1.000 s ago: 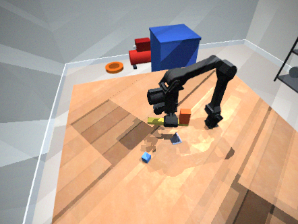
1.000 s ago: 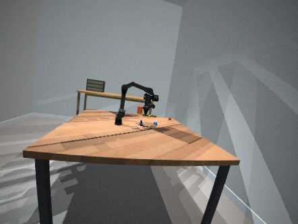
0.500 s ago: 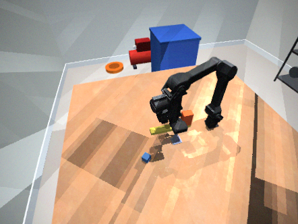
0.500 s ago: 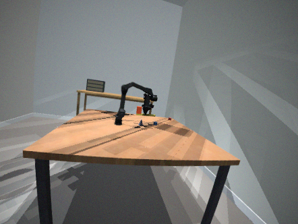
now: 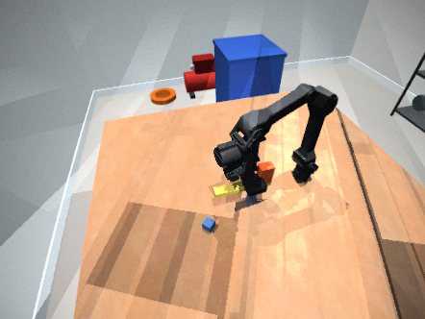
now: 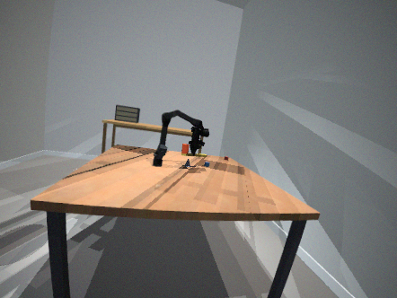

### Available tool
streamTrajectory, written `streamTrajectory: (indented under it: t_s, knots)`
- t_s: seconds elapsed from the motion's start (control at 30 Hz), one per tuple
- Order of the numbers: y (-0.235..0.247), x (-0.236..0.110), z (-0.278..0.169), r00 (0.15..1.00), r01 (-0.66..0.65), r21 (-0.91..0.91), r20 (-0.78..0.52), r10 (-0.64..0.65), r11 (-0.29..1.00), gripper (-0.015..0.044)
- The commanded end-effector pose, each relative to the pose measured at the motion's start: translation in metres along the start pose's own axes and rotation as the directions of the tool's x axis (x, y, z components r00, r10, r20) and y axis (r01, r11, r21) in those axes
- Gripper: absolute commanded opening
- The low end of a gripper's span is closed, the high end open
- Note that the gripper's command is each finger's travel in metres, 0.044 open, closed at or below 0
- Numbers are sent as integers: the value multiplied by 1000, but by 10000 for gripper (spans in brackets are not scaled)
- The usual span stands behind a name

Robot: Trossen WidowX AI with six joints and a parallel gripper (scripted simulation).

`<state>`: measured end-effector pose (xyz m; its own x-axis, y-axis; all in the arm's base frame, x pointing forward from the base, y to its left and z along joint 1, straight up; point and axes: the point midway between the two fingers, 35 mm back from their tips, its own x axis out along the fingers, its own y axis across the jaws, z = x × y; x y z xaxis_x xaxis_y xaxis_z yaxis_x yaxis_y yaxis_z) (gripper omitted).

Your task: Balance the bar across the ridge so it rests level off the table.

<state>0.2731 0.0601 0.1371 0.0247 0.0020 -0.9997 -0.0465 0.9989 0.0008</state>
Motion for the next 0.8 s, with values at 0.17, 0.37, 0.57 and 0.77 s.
streamTrajectory:
  t_s: [0.17,0.37,0.57,0.77]
  knots:
    - [1,16,-1,1000,-3,0,-3,3,1000,0]
    - [2,23,-2,1000,-3,0,-3,3,1000,0]
    - [2,23,-2,1000,-3,0,-3,3,1000,0]
    - [2,22,-2,1000,-3,0,-3,3,1000,0]
